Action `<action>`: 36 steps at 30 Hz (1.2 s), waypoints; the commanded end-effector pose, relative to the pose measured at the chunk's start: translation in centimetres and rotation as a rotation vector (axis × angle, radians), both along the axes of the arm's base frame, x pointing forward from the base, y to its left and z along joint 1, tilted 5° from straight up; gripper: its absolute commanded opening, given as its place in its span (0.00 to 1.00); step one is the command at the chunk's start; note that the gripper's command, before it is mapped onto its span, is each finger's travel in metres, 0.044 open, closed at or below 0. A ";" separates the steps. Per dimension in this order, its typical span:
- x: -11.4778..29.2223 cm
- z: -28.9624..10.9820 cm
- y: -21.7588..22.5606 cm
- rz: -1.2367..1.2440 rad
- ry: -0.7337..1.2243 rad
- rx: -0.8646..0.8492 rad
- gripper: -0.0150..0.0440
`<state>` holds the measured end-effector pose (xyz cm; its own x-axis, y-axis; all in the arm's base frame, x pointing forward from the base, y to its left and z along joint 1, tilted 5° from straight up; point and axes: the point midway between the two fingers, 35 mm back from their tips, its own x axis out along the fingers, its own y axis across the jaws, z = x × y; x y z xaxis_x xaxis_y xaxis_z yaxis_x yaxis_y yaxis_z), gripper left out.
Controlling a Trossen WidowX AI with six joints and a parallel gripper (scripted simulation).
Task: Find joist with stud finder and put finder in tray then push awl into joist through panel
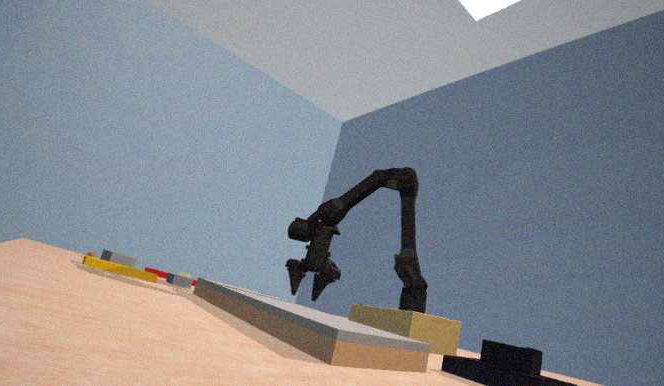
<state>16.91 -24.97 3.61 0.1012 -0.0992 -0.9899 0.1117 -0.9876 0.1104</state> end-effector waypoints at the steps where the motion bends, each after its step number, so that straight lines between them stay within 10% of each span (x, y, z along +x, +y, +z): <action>1: -0.6 0.1 -0.1 -0.064 -0.007 0.006 1.00; 36: -1.0 -3.5 -0.1 -0.064 -0.006 0.006 1.00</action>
